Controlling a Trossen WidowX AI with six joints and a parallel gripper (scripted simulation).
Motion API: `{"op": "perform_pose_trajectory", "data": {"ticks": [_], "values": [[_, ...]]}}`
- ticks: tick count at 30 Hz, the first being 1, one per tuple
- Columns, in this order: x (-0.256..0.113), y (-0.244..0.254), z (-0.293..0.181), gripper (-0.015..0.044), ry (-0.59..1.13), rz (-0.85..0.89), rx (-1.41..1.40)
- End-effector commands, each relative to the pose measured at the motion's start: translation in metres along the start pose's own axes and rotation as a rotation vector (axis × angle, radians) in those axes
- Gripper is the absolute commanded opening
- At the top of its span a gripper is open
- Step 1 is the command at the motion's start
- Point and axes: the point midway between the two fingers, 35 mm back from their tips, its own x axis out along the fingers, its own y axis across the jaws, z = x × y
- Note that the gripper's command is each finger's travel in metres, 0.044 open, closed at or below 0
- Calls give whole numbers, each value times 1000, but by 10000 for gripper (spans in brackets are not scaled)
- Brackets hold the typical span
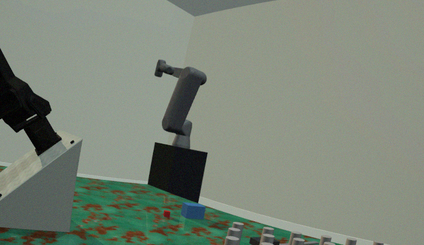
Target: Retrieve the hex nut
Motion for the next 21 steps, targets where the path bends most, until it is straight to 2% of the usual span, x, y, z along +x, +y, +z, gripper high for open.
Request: {"op": "perform_pose_trajectory", "data": {"ticks": [1,21], "values": [[9,-2,2,280,-12,-9,-9],[41,6,2,280,-10,-7,-8]]}}
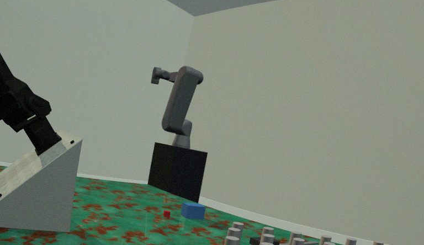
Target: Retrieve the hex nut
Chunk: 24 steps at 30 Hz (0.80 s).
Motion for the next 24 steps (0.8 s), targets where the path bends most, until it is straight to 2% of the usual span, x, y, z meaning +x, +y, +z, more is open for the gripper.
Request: {"op": "perform_pose_trajectory", "data": {"ticks": [1,13,14,24], "values": [[9,-2,3,280,-11,-9,-8],[25,2,4,280,-9,-9,-5],[25,2,4,254,-9,-9,-5],[25,2,4,187,-9,-9,-5]]}}
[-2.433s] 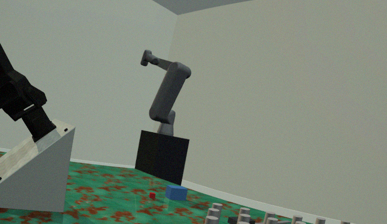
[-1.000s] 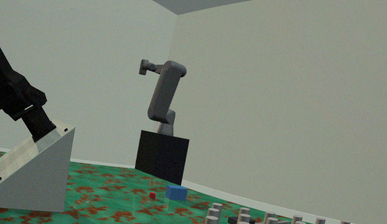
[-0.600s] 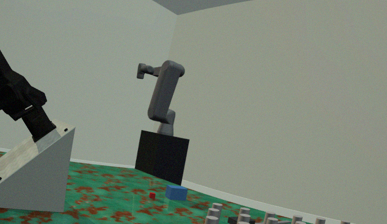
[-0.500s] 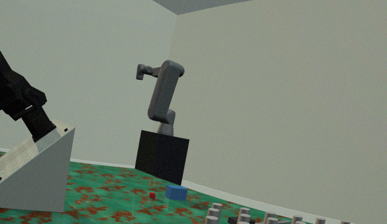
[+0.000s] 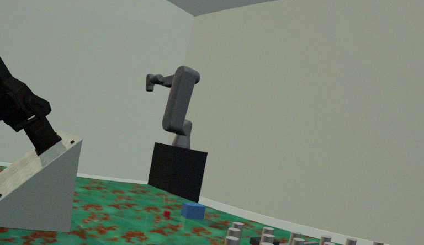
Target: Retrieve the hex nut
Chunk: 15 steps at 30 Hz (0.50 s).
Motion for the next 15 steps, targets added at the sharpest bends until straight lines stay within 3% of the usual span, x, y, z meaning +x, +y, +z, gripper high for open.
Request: {"op": "perform_pose_trajectory", "data": {"ticks": [1,4,10,15], "values": [[1,-1,1,180,-1,-5,-5],[1,-1,1,160,-1,-5,-5],[-43,-12,-1,3,-1,-5,0],[-58,-14,0,0,0,-5,1]]}}
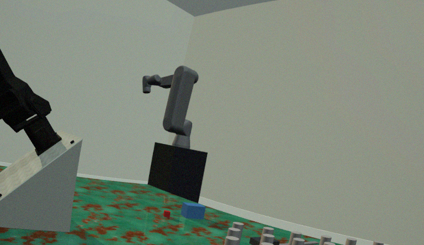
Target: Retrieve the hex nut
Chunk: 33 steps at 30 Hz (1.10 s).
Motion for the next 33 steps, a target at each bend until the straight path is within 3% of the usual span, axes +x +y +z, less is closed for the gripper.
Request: {"op": "perform_pose_trajectory", "data": {"ticks": [1,33], "values": [[-9,4,-1,0,8,12,13],[-9,-13,-12,0,88,21,-713]]}}
